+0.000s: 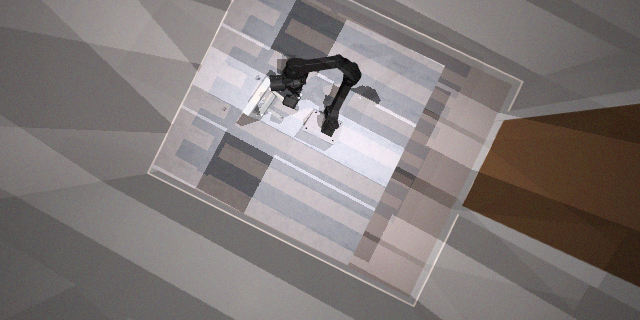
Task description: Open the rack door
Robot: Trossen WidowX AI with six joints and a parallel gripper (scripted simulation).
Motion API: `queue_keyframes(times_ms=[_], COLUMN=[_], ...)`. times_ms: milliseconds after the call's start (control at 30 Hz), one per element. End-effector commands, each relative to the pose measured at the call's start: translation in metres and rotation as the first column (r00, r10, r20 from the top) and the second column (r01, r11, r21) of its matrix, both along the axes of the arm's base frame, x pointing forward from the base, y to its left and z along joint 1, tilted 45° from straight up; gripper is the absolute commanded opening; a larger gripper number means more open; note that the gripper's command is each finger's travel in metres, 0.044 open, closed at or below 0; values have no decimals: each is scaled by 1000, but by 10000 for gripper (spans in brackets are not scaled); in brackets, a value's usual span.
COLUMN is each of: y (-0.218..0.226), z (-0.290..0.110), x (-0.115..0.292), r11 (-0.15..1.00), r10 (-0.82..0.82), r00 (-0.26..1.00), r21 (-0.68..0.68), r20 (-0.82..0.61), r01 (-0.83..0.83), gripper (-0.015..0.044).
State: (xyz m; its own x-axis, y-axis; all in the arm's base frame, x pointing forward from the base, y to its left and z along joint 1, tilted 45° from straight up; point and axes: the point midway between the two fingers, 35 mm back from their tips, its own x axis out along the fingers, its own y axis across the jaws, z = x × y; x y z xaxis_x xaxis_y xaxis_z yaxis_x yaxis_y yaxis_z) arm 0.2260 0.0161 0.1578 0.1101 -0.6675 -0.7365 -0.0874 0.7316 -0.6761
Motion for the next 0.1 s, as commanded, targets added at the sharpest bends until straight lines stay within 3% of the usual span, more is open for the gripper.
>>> queue_keyframes(times_ms=[0, 67], y=[5, 8], z=[6, 9], x=[-1, -1], r11=[1000, 999], r10=[22, 32], r00=[1000, 999], r21=[12, 16], r20=[1, 3], r01=[-22, -32], gripper=[284, 284])
